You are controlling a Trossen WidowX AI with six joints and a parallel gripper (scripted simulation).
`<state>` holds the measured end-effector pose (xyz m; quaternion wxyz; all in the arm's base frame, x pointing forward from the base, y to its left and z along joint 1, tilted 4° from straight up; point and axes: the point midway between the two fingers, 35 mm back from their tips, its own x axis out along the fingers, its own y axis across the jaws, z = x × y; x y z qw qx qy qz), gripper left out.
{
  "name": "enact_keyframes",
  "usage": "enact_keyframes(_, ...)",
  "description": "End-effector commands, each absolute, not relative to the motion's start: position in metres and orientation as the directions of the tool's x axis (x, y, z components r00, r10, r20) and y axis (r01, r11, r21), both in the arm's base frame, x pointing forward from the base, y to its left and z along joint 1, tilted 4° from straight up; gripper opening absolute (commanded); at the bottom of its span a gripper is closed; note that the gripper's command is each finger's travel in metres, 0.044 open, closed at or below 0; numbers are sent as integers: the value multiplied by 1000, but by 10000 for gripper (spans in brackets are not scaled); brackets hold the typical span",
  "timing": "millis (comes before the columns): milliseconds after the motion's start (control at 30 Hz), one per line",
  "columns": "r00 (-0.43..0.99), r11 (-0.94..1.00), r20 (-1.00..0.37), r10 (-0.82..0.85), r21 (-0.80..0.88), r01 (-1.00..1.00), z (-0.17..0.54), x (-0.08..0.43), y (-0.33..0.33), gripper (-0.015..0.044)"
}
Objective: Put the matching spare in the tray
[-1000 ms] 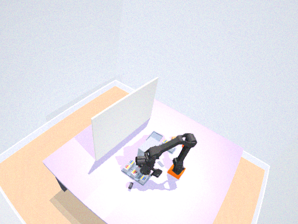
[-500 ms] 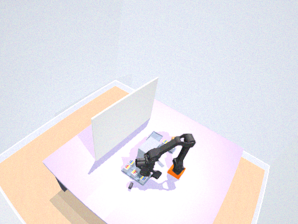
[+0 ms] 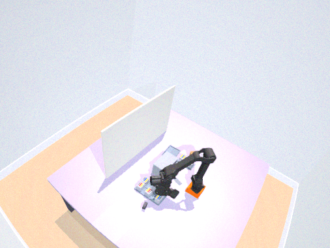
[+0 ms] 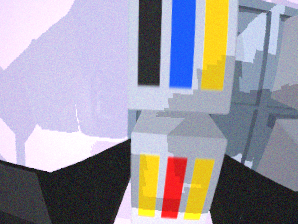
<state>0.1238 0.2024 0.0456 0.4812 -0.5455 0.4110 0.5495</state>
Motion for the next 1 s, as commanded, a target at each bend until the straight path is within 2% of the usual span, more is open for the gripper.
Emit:
enact_keyframes(0, 58, -199, -995, 81, -73, -977, 46, 124, 203, 142)
enact_keyframes(167, 58, -199, -995, 81, -73, -977, 46, 124, 203, 109)
enact_keyframes(300, 58, -199, -995, 81, -73, -977, 46, 124, 203, 4)
enact_keyframes(633, 59, -199, -995, 81, -74, -977, 49, 124, 203, 0)
enact_keyframes(967, 62, -202, -995, 79, -77, -976, 105, 122, 200, 0)
